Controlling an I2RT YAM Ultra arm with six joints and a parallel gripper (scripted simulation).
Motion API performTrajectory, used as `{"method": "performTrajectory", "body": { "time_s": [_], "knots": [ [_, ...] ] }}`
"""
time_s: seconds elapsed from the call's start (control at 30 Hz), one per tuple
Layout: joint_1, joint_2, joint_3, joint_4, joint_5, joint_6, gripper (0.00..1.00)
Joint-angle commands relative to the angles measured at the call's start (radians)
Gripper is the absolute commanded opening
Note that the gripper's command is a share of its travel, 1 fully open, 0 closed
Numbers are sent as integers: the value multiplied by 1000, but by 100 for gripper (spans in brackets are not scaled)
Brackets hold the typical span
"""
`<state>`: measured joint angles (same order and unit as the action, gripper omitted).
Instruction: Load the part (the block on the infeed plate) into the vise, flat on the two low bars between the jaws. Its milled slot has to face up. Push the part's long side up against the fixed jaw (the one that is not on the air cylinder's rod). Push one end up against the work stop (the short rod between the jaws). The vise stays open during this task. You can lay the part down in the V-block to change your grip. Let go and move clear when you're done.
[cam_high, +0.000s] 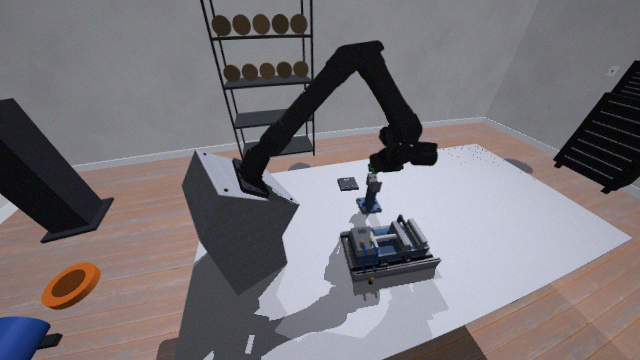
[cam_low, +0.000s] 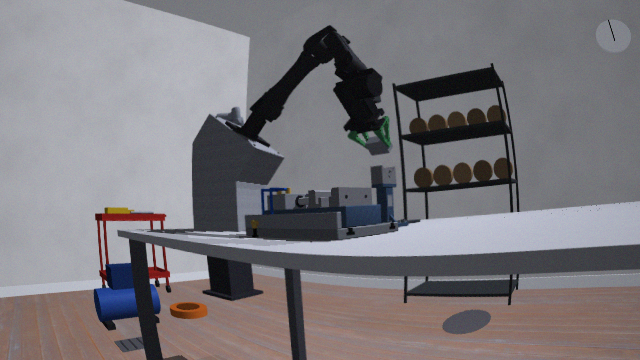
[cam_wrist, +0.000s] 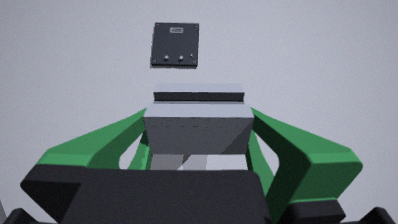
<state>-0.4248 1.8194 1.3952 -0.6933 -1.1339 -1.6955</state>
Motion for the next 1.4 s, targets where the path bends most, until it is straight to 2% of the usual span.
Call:
{"method": "performTrajectory", "body": {
  "time_s": [0.0,0.23,0.63,0.8,0.9,1.03,1.2,1.37],
  "knots": [
    [-2,-13,13,19,-36,14,0],
    [10,16,-17,40,-34,25,0],
    [15,22,-21,91,-29,47,0],
    [26,53,-30,119,-26,59,0],
    [24,37,-31,135,-25,66,0],
    [34,72,-27,157,-22,76,0],
    [33,58,-36,173,-21,82,0],
    [43,93,-39,199,-18,94,0]
  ]
}}
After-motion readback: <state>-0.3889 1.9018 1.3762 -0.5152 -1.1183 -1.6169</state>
